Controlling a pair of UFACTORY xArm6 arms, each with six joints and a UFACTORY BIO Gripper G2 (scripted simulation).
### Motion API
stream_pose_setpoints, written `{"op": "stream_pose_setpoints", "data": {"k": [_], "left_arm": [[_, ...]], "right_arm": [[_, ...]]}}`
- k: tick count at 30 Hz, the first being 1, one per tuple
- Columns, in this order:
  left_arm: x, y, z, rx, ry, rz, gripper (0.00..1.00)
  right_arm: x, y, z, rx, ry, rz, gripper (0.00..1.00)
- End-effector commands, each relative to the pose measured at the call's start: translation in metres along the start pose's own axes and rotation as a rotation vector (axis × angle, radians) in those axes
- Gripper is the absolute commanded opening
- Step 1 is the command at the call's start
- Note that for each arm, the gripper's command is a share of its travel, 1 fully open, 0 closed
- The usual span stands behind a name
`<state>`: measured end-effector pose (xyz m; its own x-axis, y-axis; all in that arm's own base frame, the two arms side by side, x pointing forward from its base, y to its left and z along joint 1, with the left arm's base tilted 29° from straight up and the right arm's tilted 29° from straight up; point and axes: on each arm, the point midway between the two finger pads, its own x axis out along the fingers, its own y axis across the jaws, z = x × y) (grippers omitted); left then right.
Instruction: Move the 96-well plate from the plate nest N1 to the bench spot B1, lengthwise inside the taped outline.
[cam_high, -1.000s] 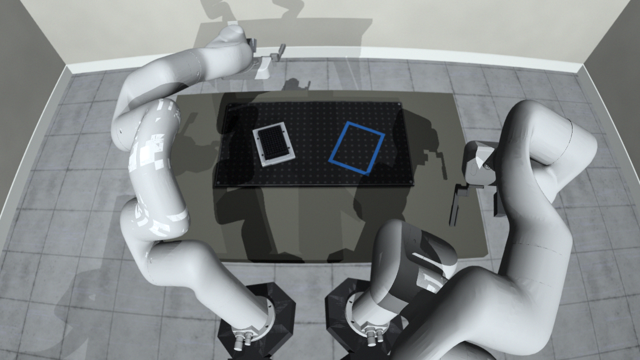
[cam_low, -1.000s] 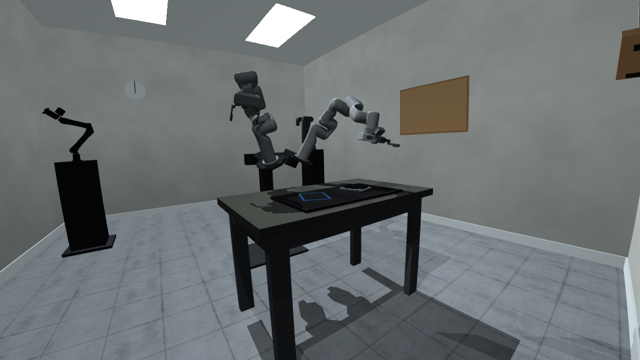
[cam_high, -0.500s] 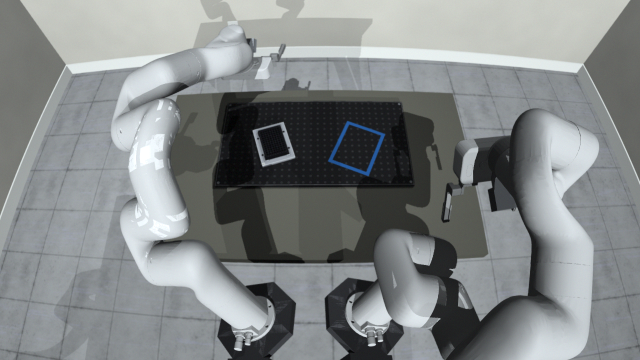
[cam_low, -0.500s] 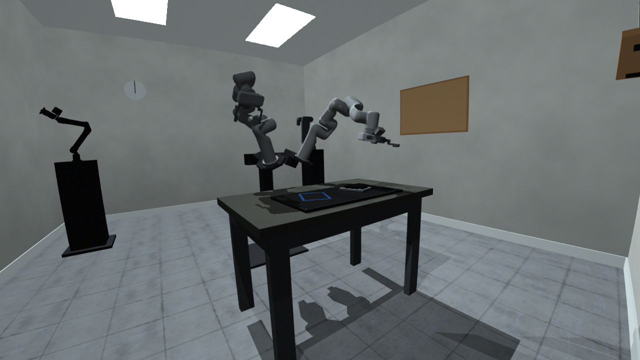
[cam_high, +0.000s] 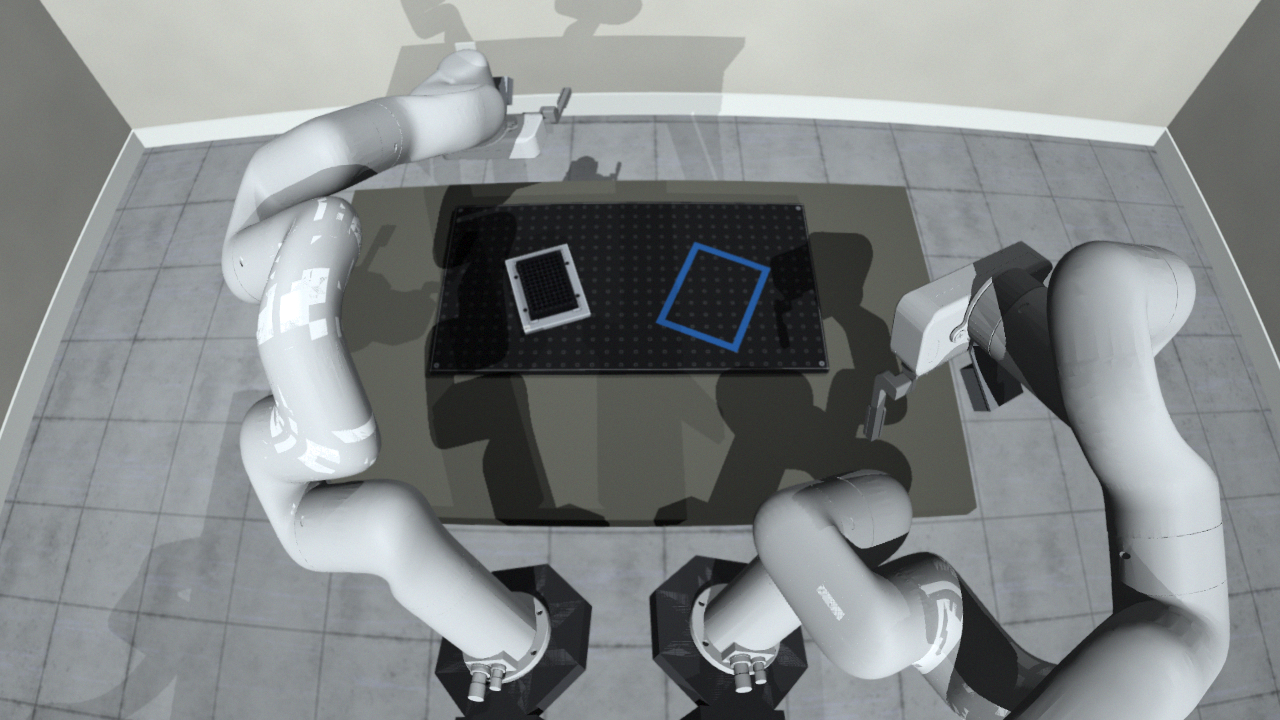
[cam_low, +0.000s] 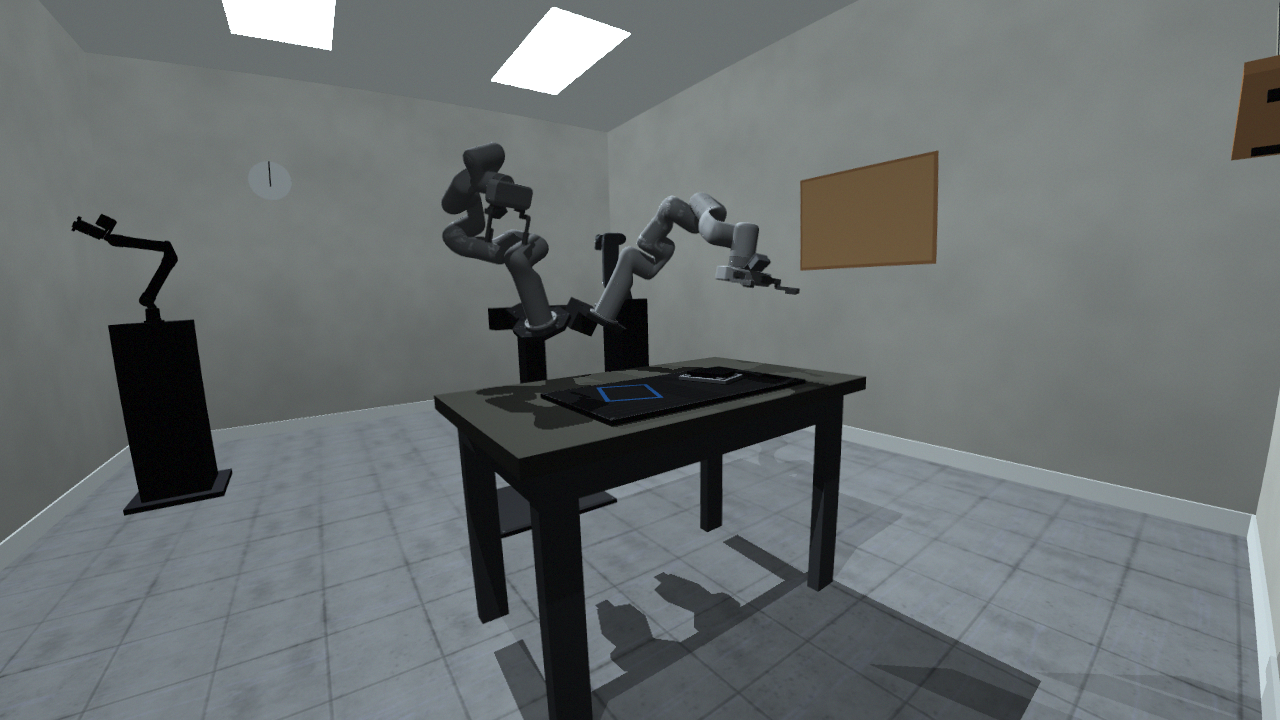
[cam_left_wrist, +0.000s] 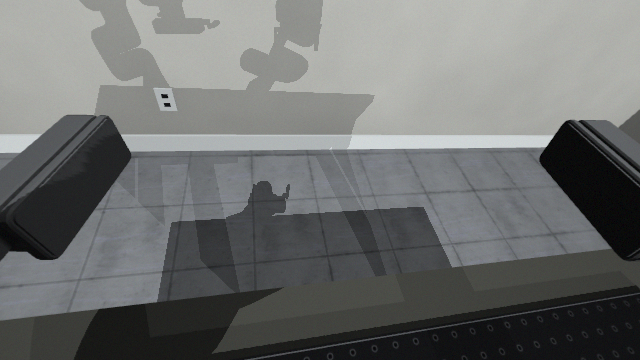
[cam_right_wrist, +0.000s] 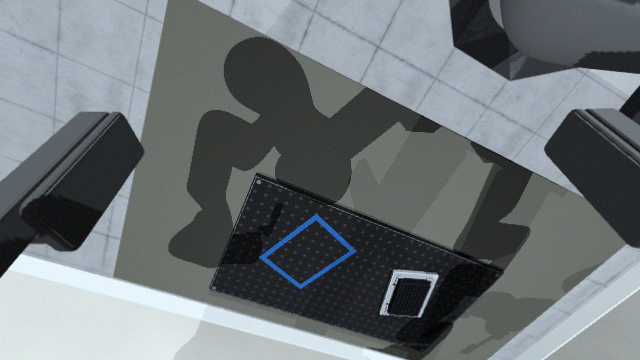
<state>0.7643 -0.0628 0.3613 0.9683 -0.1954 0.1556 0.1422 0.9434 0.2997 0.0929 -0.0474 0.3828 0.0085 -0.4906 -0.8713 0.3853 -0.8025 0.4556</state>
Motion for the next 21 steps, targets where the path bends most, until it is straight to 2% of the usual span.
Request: {"op": "stream_pose_setpoints", "data": {"k": [1,13,15,21], "left_arm": [[0.001,0.0,0.003,0.0,-0.005,0.0,1.0],[0.001,0.0,0.003,0.0,-0.005,0.0,1.0],[0.001,0.0,0.003,0.0,-0.005,0.0,1.0],[0.001,0.0,0.003,0.0,-0.005,0.0,1.0]], "right_arm": [[-0.005,-0.005,-0.007,-0.083,0.044,0.012,1.0],[-0.02,-0.027,-0.024,-0.349,0.183,0.068,1.0],[-0.02,-0.027,-0.024,-0.349,0.183,0.068,1.0],[-0.026,-0.036,-0.028,-0.449,0.235,0.088,1.0]]}}
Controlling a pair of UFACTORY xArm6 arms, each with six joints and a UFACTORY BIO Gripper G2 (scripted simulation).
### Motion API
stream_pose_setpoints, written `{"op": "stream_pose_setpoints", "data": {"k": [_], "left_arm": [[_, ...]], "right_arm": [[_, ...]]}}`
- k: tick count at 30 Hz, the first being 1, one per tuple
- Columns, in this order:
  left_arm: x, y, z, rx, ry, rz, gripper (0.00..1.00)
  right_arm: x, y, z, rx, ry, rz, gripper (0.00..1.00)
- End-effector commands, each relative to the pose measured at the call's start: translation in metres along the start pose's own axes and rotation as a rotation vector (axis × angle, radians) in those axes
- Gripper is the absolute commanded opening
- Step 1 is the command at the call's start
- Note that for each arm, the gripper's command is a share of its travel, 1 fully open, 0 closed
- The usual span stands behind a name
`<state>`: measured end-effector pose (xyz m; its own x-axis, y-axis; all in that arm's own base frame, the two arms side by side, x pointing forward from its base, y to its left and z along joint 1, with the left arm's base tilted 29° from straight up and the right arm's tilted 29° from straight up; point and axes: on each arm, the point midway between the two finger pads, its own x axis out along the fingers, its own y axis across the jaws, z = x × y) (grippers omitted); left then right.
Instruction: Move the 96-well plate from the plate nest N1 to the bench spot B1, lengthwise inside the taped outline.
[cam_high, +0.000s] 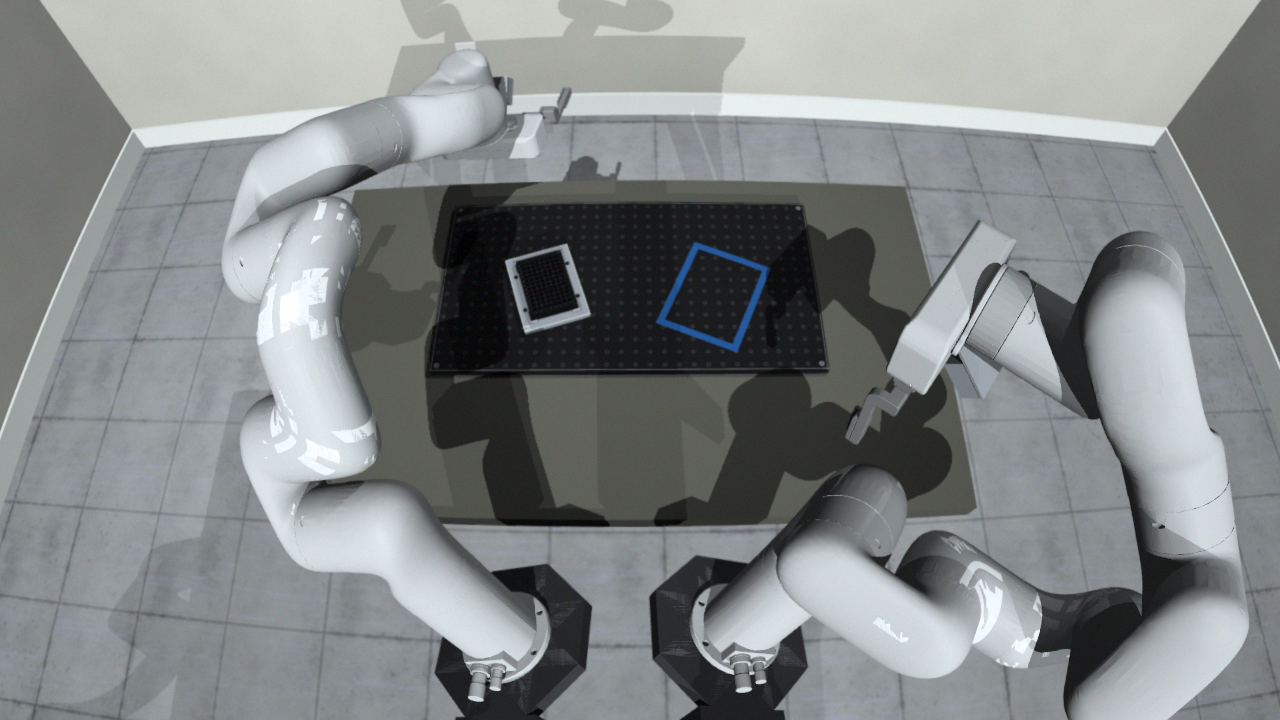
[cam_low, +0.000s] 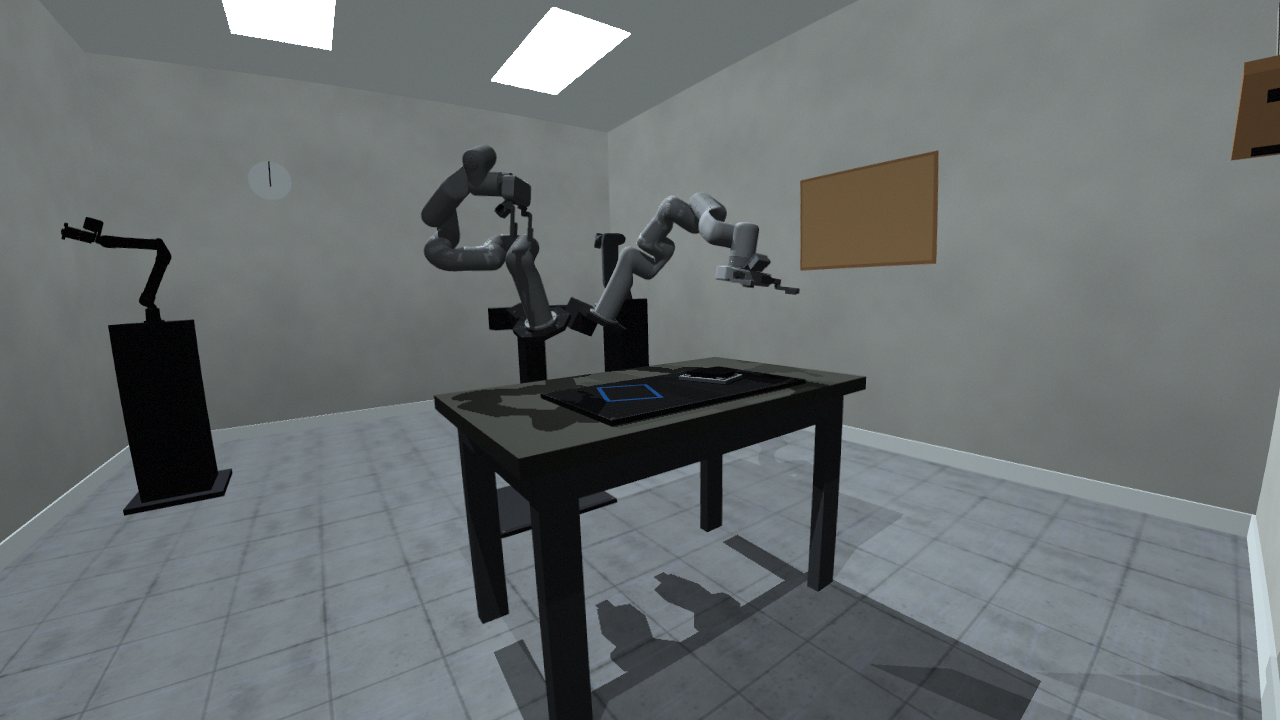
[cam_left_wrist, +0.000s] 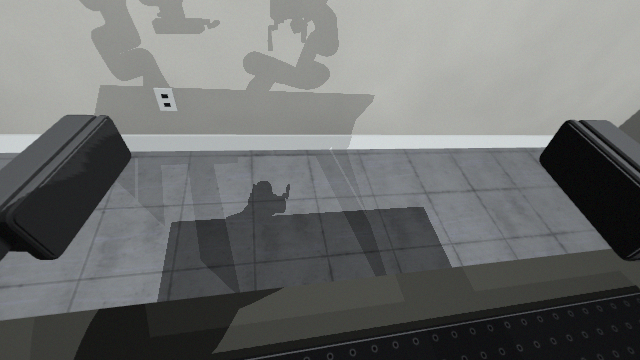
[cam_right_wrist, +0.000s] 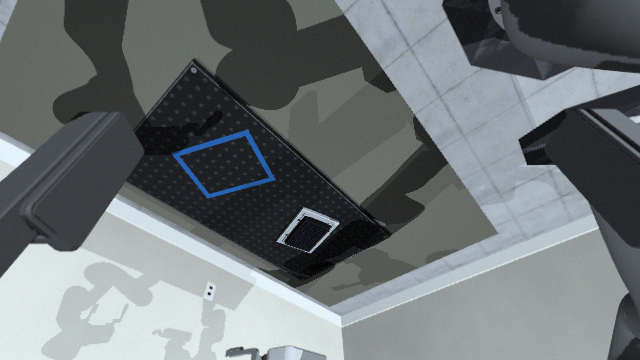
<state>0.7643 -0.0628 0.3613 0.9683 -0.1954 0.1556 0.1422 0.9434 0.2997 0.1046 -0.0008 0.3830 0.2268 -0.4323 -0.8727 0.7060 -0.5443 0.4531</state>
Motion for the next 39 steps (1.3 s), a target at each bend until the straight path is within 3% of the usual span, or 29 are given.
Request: {"op": "stream_pose_setpoints", "data": {"k": [1,9,17,39], "left_arm": [[0.0007,0.0002,0.0029,0.0,-0.005,0.0,1.0],[0.0007,0.0002,0.0029,0.0,-0.005,0.0,1.0],[0.0007,0.0002,0.0029,0.0,-0.005,0.0,1.0],[0.0007,0.0002,0.0029,0.0,-0.005,0.0,1.0]], "right_arm": [[-0.0033,-0.0033,-0.0048,-0.056,0.03,0.009,1.0],[-0.0078,-0.0095,-0.0113,-0.14,0.073,0.027,1.0],[-0.0096,-0.012,-0.0136,-0.171,0.09,0.033,1.0],[-0.0103,-0.0129,-0.0144,-0.183,0.096,0.036,1.0]]}}
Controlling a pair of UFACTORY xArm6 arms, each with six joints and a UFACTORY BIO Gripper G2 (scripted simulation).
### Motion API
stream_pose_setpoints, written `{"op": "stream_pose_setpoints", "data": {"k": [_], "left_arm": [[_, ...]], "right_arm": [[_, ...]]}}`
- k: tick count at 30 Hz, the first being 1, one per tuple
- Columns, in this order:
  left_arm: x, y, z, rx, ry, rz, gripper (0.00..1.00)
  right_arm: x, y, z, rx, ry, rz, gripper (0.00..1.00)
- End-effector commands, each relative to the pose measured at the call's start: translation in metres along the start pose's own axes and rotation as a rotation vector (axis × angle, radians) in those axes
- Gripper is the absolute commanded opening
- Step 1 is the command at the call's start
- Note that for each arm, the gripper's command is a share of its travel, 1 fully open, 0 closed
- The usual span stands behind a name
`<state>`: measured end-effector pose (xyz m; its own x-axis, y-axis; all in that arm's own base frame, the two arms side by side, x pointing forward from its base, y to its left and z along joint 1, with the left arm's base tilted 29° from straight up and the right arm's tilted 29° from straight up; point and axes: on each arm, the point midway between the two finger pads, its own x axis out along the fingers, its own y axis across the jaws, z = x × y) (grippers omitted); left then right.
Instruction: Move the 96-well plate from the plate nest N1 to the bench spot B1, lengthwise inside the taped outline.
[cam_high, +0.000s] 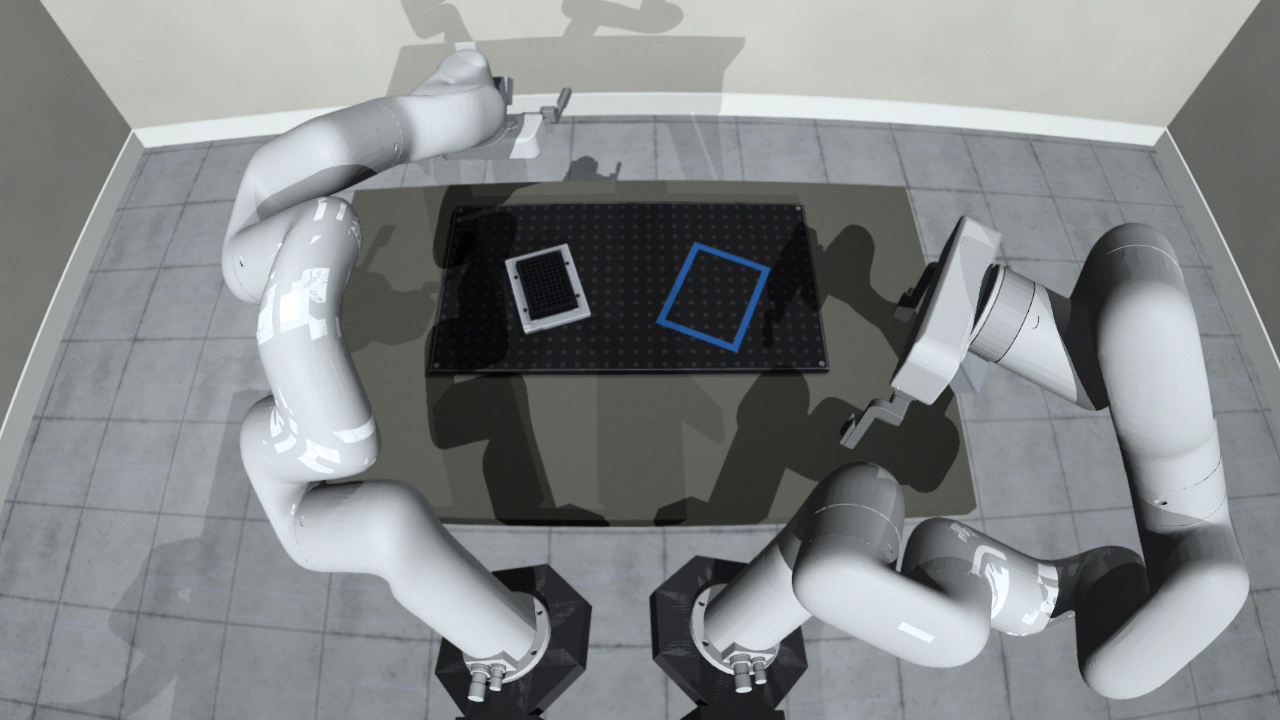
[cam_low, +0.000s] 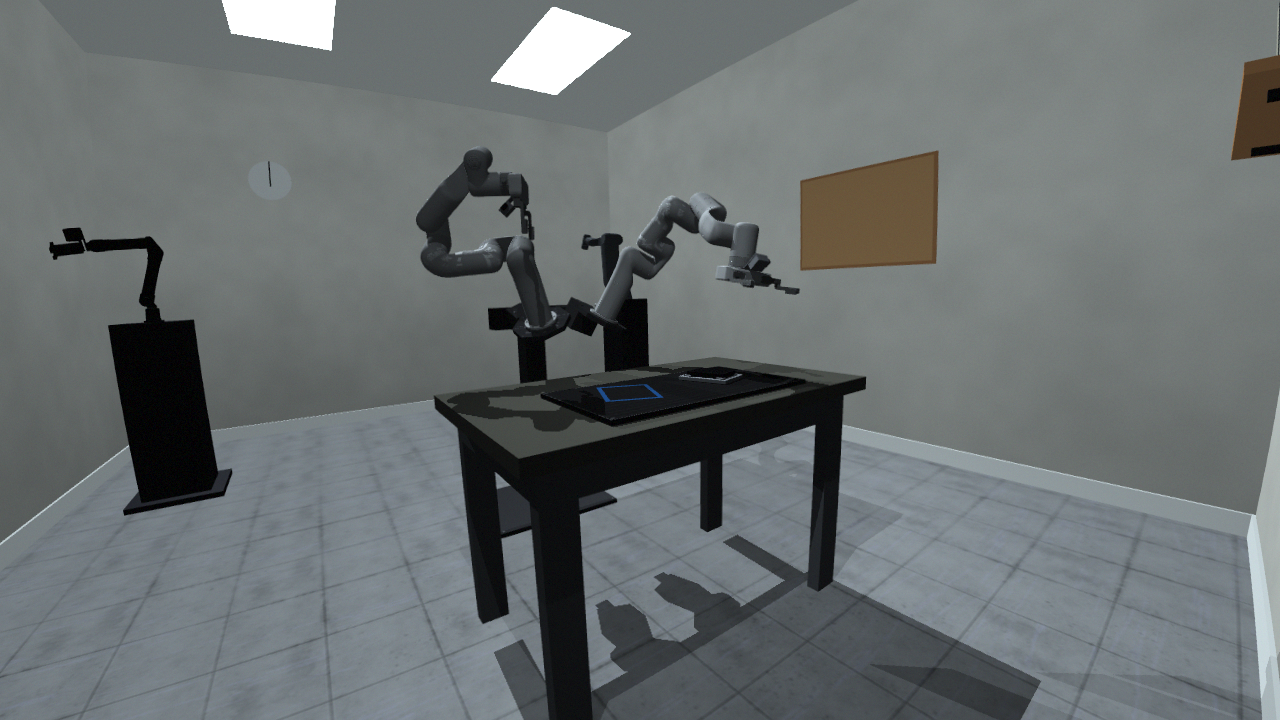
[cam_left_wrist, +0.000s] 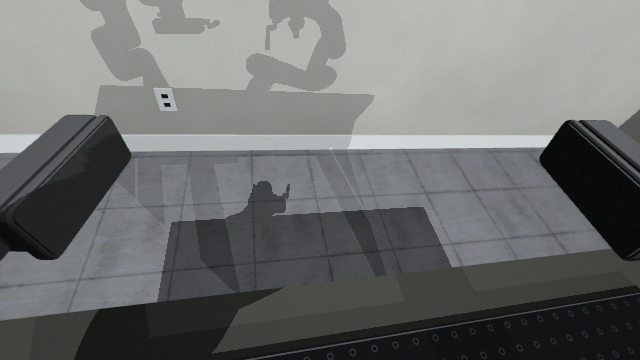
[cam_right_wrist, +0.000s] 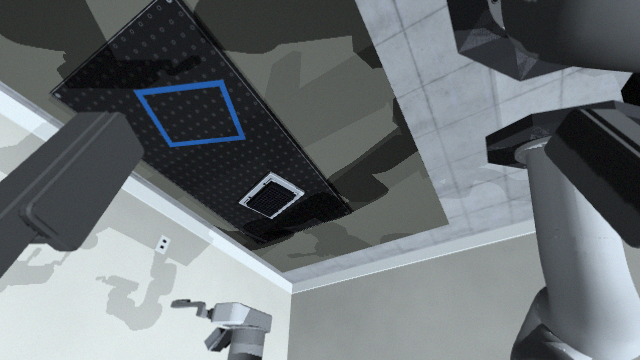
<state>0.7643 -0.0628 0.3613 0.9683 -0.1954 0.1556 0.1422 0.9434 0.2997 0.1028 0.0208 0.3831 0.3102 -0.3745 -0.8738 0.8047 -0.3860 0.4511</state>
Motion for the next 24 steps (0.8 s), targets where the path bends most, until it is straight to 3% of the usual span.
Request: {"op": "stream_pose_setpoints", "data": {"k": [1,2,7,21,24], "left_arm": [[-0.004,-0.002,0.002,0.022,-0.021,0.019,0.37],[-0.008,-0.004,0.003,0.04,-0.009,0.031,0.37],[-0.021,-0.011,0.004,0.04,-0.009,0.031,0.37],[-0.079,-0.039,0.001,0.101,-0.027,0.076,0.37],[-0.084,-0.041,0.001,0.101,-0.027,0.076,0.37]], "right_arm": [[0.0,0.0,0.0,0.0,0.001,0.0,1.0],[0.0,0.0,0.0,0.0,0.001,0.0,1.0],[0.0,0.0,0.0,0.0,0.001,0.0,1.0],[0.0,0.0,0.0,0.0,0.001,0.0,1.0],[0.0,0.0,0.0,0.0,0.001,0.0,1.0]]}}
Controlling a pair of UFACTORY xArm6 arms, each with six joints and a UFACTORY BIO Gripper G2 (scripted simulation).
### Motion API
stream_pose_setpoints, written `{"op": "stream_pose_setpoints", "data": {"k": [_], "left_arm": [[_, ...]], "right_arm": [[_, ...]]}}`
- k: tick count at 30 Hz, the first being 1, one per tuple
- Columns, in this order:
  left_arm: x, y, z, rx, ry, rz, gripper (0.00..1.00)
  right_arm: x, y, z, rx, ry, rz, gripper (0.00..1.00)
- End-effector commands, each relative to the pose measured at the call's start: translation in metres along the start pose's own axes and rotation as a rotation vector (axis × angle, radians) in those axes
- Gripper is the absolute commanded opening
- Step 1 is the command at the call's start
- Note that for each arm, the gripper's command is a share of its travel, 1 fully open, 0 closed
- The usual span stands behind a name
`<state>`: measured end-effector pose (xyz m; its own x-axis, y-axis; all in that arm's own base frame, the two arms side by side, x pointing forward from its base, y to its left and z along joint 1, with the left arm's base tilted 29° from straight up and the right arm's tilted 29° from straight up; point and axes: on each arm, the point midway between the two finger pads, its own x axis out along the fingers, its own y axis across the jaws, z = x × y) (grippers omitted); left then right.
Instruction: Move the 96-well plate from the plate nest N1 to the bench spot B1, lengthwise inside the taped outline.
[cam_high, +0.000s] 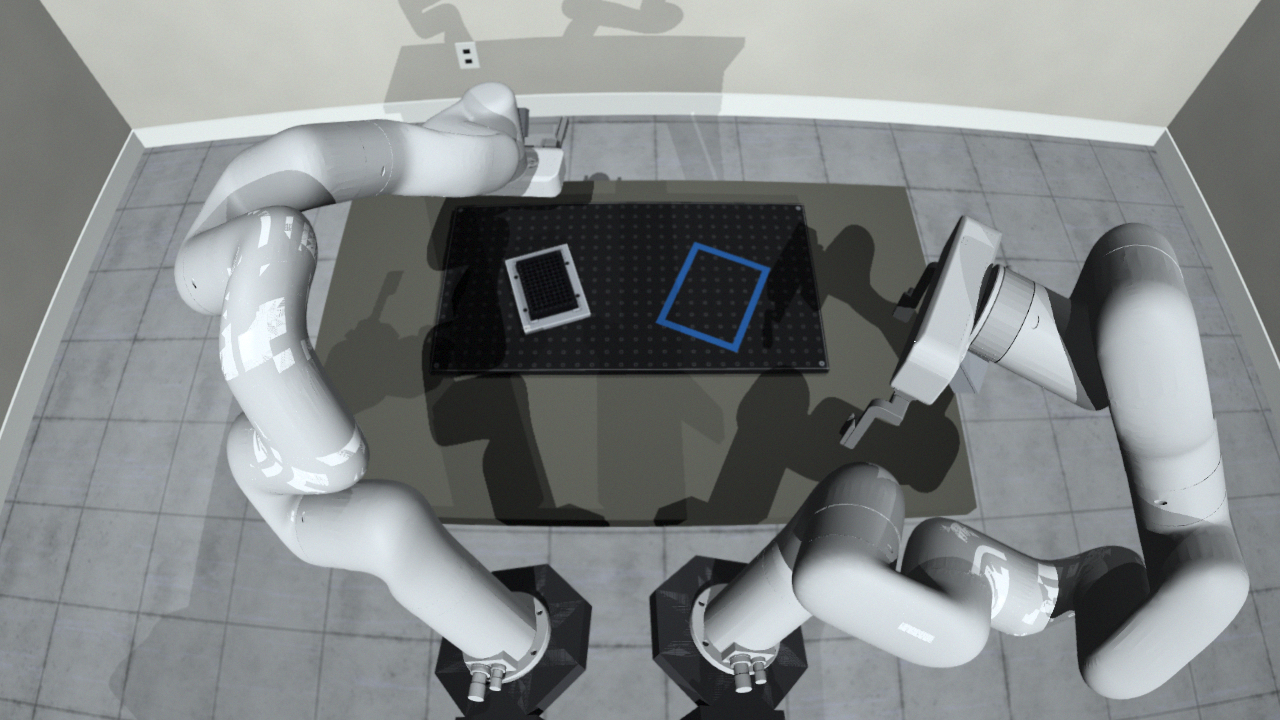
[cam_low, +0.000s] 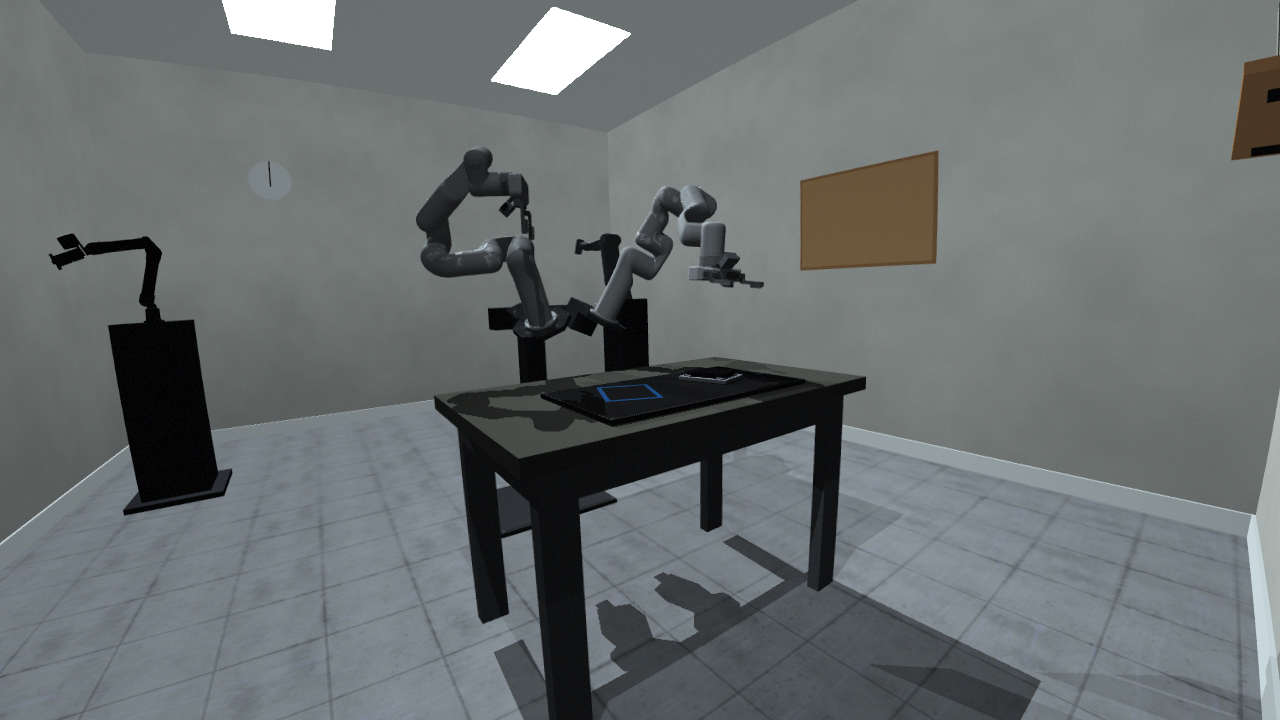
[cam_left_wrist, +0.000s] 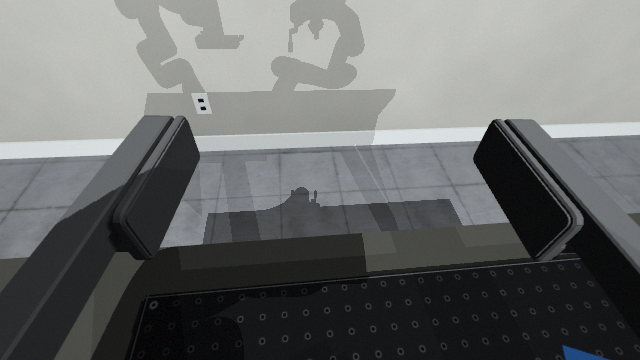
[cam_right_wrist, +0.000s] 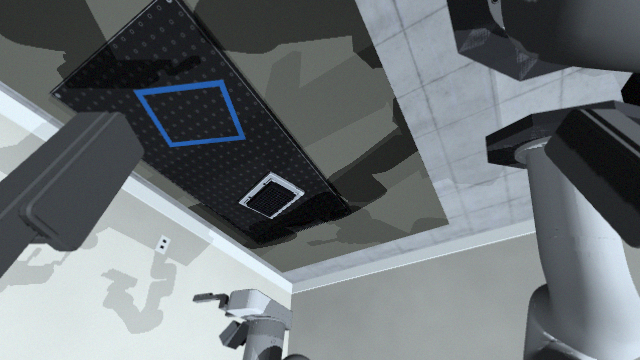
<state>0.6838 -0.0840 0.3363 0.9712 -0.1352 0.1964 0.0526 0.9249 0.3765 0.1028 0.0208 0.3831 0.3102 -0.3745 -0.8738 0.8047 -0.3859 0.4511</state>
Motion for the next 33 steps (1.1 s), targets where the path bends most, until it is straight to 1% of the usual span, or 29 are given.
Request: {"op": "stream_pose_setpoints", "data": {"k": [1,2,3,6,7,10,11,12,14,16,17,22,23,27,28,31,33], "left_arm": [[-0.011,-0.003,0.002,0.005,-0.009,0.006,0.37],[-0.016,-0.005,0.002,0.005,-0.009,0.006,0.37],[-0.02,-0.007,0.002,0.016,-0.016,0.014,0.37],[-0.034,-0.012,0.002,0.016,-0.016,0.014,0.37],[-0.039,-0.013,0.001,0.025,-0.024,0.021,0.37],[-0.053,-0.018,0.001,0.025,-0.024,0.021,0.37],[-0.056,-0.019,0.0,0.025,-0.024,0.021,0.37],[-0.06,-0.02,0.0,0.032,-0.033,0.027,0.37],[-0.07,-0.023,-0.001,0.032,-0.033,0.027,0.37],[-0.07,-0.023,-0.001,0.032,-0.033,0.027,0.37],[-0.075,-0.025,-0.001,0.037,-0.042,0.033,0.37],[-0.098,-0.032,-0.003,0.037,-0.042,0.033,0.37],[-0.103,-0.034,-0.004,0.04,-0.051,0.037,0.37],[-0.122,-0.039,-0.006,0.04,-0.05,0.037,0.37],[-0.127,-0.041,-0.006,0.04,-0.059,0.04,0.37],[-0.141,-0.045,-0.008,0.04,-0.059,0.04,0.37],[-0.141,-0.045,-0.008,0.04,-0.059,0.04,0.37]], "right_arm": [[0.0,0.0,0.0,0.0,0.001,0.0,1.0],[0.0,0.0,0.0,0.0,0.001,0.0,1.0],[0.0,0.0,0.0,0.0,0.001,0.0,1.0],[0.0,0.0,0.0,0.0,0.001,0.0,1.0],[0.0,0.0,0.0,0.0,0.001,0.0,1.0],[0.0,0.0,0.0,0.0,0.001,0.0,1.0],[0.0,0.0,0.0,0.0,0.001,0.0,1.0],[0.0,0.0,0.0,0.0,0.001,0.0,1.0],[0.0,0.0,0.0,0.0,0.001,0.0,1.0],[0.0,0.0,0.0,0.0,0.001,0.0,1.0],[0.0,0.0,0.0,0.0,0.001,0.0,1.0],[0.0,0.0,0.0,0.0,0.001,0.0,1.0],[0.0,0.0,0.0,0.0,0.001,0.0,1.0],[0.0,0.0,0.0,0.0,0.001,0.0,1.0],[0.0,0.0,0.0,0.0,0.001,0.0,1.0],[0.0,0.0,0.0,0.0,0.001,0.0,1.0],[0.0,0.0,0.0,0.0,0.001,0.0,1.0]]}}
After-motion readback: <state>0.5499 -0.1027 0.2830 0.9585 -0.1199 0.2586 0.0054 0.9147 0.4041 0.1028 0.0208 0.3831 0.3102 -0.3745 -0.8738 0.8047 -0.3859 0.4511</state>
